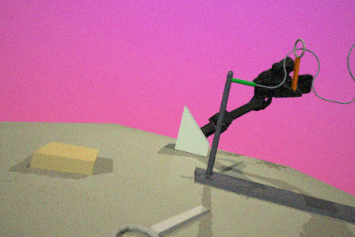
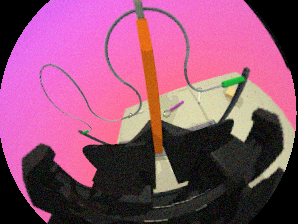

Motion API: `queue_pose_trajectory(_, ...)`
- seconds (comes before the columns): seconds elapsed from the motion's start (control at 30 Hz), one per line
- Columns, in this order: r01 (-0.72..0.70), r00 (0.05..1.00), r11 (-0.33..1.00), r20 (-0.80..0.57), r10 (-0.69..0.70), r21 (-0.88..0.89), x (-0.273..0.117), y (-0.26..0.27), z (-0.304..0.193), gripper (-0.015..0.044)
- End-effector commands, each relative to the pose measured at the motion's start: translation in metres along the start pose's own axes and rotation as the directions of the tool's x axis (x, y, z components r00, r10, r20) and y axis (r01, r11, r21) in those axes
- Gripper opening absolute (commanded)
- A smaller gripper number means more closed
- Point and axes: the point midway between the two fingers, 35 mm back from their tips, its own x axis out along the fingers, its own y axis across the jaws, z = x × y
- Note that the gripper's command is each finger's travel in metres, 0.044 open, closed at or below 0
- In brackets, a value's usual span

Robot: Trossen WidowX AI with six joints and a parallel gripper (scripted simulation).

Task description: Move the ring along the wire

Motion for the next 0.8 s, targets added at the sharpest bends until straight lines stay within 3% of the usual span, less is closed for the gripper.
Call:
queue_pose_trajectory(0.0,-0.044,0.999,0.996,0.009,0.043,0.077,0.0,0.005,-0.001,-0.015)
queue_pose_trajectory(0.77,-0.281,0.96,0.841,0.127,0.251,0.463,-0.001,0.035,0.007,-0.015)
